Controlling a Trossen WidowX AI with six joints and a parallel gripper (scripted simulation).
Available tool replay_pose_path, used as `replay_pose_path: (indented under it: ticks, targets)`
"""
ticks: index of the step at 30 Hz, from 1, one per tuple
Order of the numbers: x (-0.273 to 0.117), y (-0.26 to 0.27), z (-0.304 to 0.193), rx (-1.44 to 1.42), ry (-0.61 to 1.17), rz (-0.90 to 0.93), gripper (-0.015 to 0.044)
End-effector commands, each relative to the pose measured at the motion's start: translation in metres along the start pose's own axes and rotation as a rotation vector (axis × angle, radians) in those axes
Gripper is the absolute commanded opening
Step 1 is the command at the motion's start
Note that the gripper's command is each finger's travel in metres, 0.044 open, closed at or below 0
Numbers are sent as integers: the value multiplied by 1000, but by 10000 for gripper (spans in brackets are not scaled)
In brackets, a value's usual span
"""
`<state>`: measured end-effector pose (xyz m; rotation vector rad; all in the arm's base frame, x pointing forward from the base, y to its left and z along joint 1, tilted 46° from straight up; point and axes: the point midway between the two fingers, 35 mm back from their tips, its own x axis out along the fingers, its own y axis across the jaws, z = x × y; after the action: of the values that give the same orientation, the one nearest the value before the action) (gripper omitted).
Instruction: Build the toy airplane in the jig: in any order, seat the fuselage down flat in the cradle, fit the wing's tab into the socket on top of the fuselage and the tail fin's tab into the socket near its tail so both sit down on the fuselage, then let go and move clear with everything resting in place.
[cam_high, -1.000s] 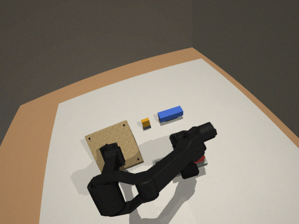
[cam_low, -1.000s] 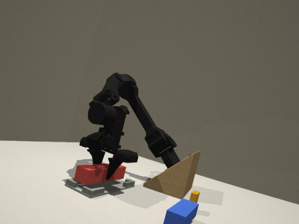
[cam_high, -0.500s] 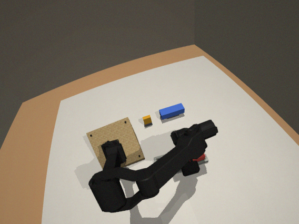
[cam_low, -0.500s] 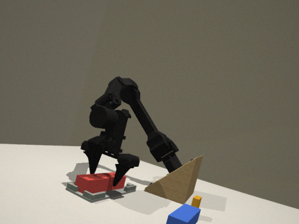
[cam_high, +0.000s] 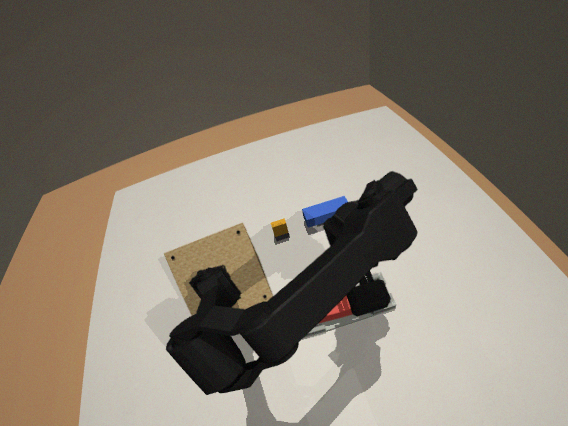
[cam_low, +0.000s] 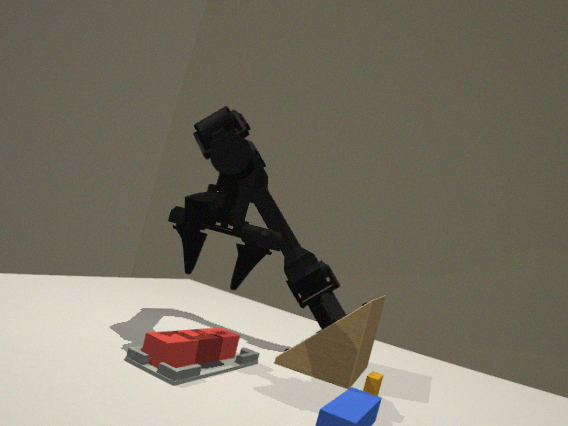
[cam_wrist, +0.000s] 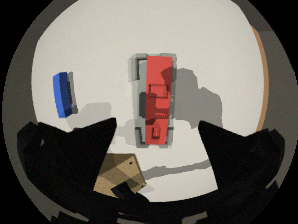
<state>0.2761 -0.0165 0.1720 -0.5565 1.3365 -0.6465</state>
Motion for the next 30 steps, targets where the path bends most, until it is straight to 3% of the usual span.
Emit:
replay_pose_path:
  ticks: [1,9,17,25,30]
  targets:
    - [-4,0,-1,-1,18,-4,440]
    - [-3,9,5,-78,18,0,440]
    - [-3,130,38,-79,15,21,440]
    - [12,262,23,-73,15,13,440]
    - [14,273,19,-73,15,11,440]
